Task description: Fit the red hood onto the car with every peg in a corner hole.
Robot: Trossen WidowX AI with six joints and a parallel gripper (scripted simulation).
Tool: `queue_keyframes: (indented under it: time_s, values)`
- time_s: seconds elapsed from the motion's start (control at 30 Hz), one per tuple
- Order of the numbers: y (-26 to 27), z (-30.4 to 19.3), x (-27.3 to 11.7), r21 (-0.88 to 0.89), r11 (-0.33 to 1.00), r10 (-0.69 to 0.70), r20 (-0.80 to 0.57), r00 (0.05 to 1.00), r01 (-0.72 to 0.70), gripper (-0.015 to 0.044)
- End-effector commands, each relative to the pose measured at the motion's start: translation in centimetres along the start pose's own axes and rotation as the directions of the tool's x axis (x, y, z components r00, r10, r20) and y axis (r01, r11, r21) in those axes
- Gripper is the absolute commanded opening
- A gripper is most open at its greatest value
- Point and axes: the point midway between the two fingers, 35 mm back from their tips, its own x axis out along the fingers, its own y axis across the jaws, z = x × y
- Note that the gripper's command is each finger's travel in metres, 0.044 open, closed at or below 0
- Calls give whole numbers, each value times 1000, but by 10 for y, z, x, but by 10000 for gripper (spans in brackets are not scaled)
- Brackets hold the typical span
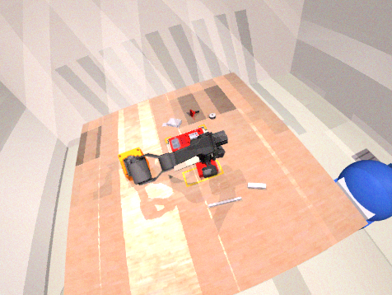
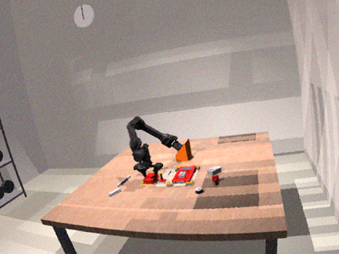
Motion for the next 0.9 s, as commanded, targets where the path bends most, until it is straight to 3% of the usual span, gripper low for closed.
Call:
queue_keyframes:
  time_s: [0.0,0.87]
  values:
    - [0,2,-7,7,1000,1,7,1000,-1,0]
    - [1,2,-72,7,1000,4,6,1000,-4,0]
